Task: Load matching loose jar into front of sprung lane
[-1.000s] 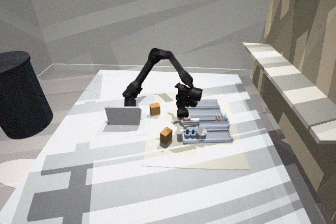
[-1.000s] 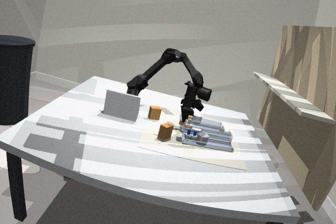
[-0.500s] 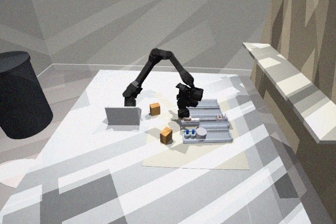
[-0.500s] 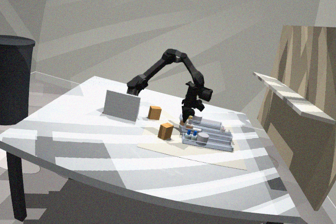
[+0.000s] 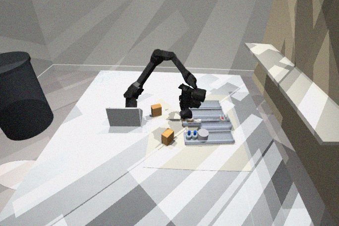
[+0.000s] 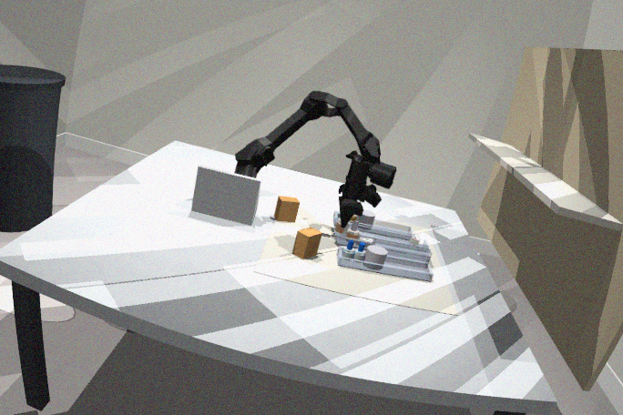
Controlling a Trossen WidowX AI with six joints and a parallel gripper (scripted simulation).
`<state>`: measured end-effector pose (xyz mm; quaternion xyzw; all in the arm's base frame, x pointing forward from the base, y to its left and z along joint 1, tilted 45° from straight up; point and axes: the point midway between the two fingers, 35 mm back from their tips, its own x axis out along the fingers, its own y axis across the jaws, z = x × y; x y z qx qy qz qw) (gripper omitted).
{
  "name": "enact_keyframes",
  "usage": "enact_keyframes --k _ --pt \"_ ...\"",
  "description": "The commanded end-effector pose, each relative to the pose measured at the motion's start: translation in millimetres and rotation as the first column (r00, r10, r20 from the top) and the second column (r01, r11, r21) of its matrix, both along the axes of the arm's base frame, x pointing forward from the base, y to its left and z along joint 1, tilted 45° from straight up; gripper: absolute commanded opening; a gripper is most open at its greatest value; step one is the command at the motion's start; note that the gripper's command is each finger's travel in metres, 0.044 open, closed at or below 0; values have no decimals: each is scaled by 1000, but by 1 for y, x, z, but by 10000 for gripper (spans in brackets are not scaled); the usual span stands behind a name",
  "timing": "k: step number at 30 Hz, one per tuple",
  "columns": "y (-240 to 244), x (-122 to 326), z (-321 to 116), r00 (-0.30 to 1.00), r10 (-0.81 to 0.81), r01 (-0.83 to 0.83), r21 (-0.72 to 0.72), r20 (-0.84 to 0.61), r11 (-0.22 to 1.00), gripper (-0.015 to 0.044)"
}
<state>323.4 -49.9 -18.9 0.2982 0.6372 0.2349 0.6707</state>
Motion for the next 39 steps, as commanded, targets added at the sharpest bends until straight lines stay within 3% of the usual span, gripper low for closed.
enact_keyframes --k 1,39 --pt "-3 9 3 1000 -8 9 0 21 1000 0" --pt "-5 21 8 1000 -8 8 0 22 1000 0"
